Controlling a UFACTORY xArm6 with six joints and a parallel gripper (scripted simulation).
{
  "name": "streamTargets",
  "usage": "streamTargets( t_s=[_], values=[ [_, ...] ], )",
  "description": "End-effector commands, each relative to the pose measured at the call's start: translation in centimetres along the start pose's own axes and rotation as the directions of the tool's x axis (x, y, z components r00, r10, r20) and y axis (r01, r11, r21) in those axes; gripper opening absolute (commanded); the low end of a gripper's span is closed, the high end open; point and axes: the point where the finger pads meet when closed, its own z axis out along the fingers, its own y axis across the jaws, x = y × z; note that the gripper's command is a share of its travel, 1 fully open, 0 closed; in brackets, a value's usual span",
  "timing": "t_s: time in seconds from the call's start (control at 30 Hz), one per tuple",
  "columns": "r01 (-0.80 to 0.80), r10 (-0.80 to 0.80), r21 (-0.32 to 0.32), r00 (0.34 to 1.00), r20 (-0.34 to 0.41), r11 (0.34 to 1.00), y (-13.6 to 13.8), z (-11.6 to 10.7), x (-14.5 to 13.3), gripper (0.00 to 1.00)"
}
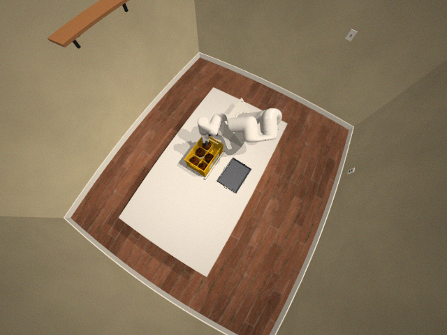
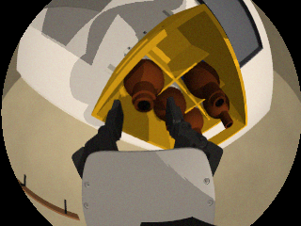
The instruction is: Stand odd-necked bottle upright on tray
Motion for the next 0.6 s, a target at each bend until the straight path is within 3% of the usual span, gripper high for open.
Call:
streamTargets(
  t_s=[0.0,0.57],
  values=[
    [0.001,-0.001,0.0,1.0,0.003,1.0,0.0,0.4,-0.1,0.65],
    [0.001,-0.001,0.0,1.0,0.003,1.0,0.0,1.9,-0.1,0.65]
  ],
)
